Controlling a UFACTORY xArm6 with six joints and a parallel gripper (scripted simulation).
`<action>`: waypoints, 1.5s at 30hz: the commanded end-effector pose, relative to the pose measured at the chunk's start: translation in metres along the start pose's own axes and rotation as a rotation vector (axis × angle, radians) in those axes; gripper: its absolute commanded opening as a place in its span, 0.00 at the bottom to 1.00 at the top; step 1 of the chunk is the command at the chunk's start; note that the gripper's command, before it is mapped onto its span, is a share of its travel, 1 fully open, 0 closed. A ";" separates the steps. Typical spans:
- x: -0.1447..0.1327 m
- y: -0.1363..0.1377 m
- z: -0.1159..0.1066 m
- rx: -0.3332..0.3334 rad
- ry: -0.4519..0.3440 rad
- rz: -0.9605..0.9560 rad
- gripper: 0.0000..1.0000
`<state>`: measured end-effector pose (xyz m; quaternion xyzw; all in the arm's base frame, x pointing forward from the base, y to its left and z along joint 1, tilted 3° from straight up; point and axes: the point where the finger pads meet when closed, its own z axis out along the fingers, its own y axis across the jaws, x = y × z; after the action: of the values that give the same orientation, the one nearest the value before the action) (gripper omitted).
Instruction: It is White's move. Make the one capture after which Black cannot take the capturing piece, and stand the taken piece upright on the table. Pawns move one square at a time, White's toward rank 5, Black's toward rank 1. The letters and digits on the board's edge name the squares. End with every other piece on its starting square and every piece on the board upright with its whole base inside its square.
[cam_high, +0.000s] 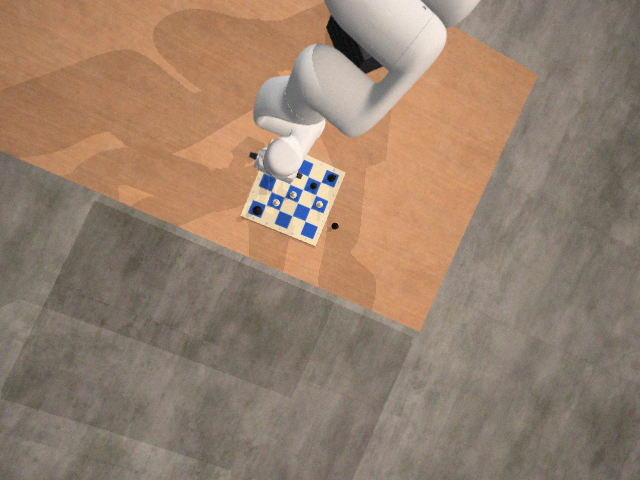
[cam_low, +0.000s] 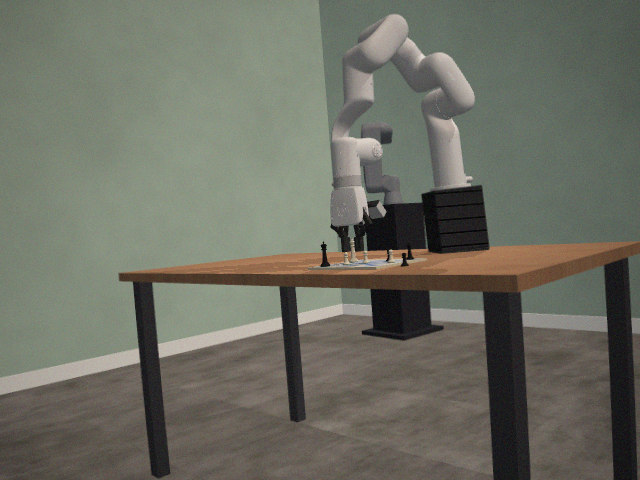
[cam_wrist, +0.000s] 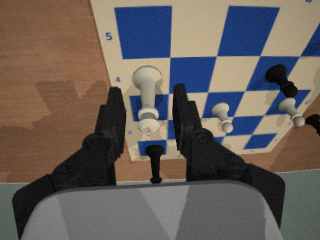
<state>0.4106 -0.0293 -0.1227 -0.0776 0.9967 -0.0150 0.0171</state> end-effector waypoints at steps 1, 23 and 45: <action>-0.002 0.000 -0.005 0.001 -0.004 0.000 0.42; -0.001 0.000 -0.089 0.001 -0.004 0.000 0.42; -0.001 0.000 -0.090 0.001 -0.004 0.000 1.00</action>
<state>0.4071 -0.0269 -0.0339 -0.0776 0.9967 -0.0149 0.0171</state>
